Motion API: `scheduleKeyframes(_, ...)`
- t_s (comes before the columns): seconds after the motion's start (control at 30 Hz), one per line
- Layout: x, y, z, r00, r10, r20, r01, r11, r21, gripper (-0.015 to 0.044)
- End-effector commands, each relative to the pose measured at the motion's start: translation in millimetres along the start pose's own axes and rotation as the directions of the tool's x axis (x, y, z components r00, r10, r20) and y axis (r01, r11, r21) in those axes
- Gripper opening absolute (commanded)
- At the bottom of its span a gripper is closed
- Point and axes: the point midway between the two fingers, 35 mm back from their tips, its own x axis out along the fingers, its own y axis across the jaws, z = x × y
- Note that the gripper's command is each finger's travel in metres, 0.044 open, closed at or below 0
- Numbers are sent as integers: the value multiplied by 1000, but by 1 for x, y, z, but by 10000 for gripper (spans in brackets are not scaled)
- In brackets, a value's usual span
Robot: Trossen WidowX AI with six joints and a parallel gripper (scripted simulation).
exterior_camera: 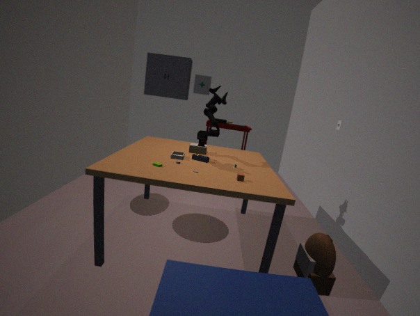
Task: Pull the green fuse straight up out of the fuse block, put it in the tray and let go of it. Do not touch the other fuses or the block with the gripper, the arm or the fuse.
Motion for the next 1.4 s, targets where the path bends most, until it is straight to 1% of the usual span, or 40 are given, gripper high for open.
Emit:
scheduleKeyframes(0.0,0,-2,2,1000,-8,4,8,1000,2,374)
scheduleKeyframes(0.07,1,-17,14,997,-72,35,72,997,21,321)
scheduleKeyframes(0.2,-3,-59,56,959,-229,169,228,973,22,216)
scheduleKeyframes(0.37,-25,-114,94,857,-429,286,433,900,54,85)
scheduleKeyframes(0.4,-31,-125,98,830,-470,300,473,879,66,74)
scheduleKeyframes(0.53,-60,-169,109,708,-628,323,627,770,122,74)
scheduleKeyframes(0.67,-96,-211,107,563,-769,303,758,626,182,74)
scheduleKeyframes(0.8,-138,-250,92,396,-887,237,862,448,237,74)
scheduleKeyframes(0.93,-183,-281,62,223,-966,128,931,250,266,74)
scheduleKeyframes(1.03,-212,-296,33,107,-994,27,958,110,266,74)
scheduleKeyframes(1.17,-249,-305,-12,-37,-992,-122,971,-64,231,74)
scheduleKeyframes(1.3,-282,-303,-63,-168,-945,-280,964,-217,156,74)
scheduleKeyframes(1.37,-300,-296,-87,-234,-905,-355,956,-281,86,74)
